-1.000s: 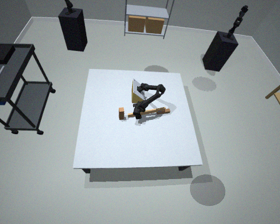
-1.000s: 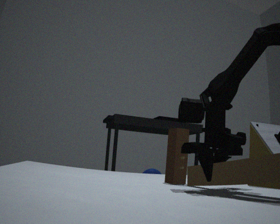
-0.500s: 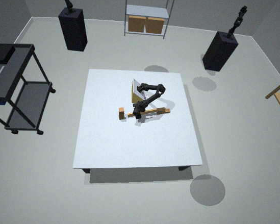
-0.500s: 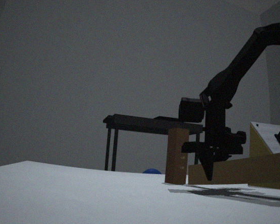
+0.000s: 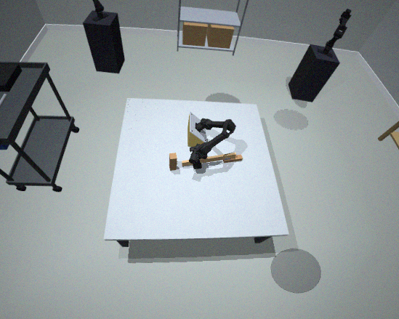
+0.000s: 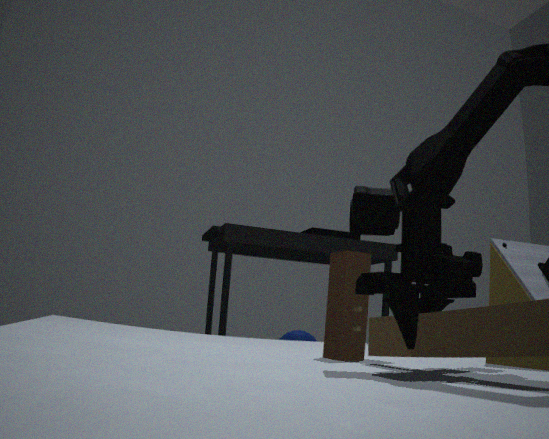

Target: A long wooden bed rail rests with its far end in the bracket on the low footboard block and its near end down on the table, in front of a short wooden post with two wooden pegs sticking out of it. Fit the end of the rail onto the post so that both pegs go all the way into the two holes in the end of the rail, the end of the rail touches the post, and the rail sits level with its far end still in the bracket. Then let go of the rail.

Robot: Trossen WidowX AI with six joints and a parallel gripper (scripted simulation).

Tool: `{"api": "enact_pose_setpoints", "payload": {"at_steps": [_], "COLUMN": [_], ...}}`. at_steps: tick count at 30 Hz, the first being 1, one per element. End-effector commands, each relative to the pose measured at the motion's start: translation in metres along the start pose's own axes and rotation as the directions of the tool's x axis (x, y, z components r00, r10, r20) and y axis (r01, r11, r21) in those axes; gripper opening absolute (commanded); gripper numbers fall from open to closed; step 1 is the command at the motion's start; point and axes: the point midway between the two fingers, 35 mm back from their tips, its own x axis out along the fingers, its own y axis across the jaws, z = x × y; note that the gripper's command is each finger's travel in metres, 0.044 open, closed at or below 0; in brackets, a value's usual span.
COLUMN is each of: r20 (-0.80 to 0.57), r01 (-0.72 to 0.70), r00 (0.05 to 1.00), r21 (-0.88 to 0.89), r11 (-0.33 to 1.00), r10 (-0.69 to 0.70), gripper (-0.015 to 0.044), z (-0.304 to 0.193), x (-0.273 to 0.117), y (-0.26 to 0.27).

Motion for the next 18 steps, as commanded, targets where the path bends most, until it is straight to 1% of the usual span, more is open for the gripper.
{"api": "enact_pose_setpoints", "payload": {"at_steps": [1, 18], "r20": [0.005, 0.004], "r01": [0.013, 0.013], "r00": [1.000, 1.000], "r21": [-0.002, -0.002], "r11": [1.000, 1.000], "r10": [-0.013, -0.013], "gripper": [0.0000, 0.0000], "z": [0.0002, 0.0001], "x": [-0.0052, -0.0138], "y": [-0.0032, -0.0037]}}
